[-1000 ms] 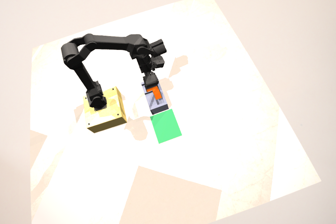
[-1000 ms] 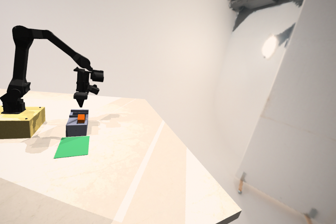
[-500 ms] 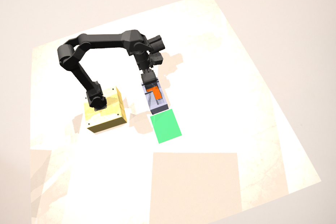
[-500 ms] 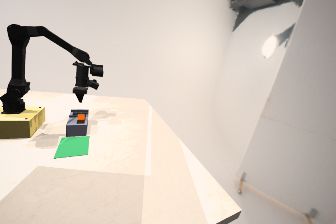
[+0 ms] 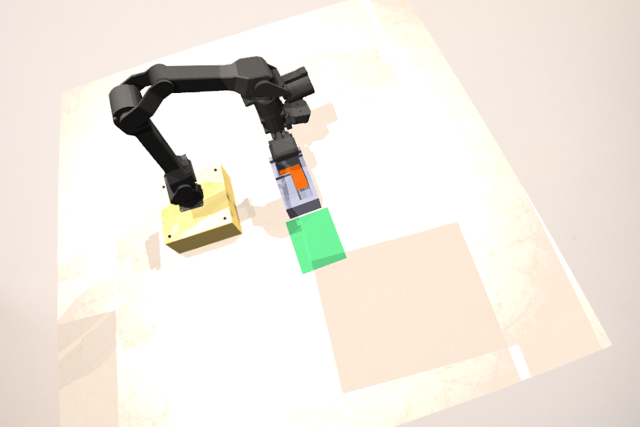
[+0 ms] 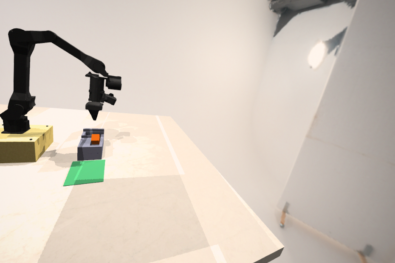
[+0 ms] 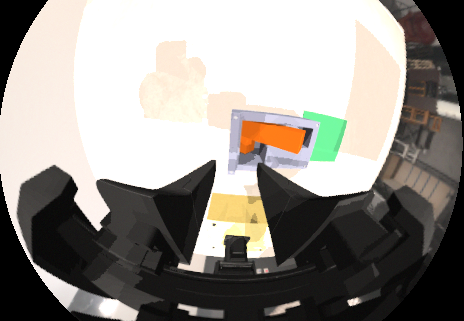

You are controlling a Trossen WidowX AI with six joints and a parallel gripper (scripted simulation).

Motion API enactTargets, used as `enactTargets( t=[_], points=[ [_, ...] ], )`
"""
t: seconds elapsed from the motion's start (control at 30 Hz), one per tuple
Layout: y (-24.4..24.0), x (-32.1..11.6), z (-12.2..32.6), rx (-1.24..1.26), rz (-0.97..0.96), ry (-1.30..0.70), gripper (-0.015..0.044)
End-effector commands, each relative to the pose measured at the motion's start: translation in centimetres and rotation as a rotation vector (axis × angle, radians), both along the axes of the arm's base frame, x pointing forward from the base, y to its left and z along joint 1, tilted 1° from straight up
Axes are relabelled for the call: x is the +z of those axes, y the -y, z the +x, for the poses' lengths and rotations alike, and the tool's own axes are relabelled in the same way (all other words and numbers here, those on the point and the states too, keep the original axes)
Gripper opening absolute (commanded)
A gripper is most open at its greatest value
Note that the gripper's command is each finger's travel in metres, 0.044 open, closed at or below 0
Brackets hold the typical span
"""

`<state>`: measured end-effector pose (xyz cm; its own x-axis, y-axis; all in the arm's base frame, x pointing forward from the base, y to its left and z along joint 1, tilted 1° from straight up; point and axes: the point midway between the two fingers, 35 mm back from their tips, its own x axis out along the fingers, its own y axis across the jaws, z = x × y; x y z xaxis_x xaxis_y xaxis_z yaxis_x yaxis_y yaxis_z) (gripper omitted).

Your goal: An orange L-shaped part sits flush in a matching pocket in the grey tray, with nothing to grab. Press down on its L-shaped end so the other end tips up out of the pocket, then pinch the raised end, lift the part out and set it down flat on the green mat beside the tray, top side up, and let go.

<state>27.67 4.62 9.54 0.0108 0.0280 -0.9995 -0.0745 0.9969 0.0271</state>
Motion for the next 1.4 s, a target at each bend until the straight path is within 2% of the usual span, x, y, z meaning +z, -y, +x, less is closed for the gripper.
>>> enactTargets(
  t=[0.0,0.07,0.2,0.57,0.63,1.07,1.37],
  points=[
    [0.0,0.0,0.0,0.000,0.000,0.000,0.0180],
    [0.0,0.0,0.0,0.000,0.000,0.000,0.0180],
    [0.8,0.0,0.3,-0.178,0.001,-0.004,0.0280],
    [6.8,0.2,1.6,-1.397,0.010,-0.027,0.0280],
    [7.5,0.2,1.7,-1.547,0.012,-0.030,0.0280],
    [7.6,0.1,1.7,-1.566,0.012,-0.030,0.0280],
    [7.6,-2.9,1.8,-1.566,0.012,-0.030,0.0280]
  ],
)
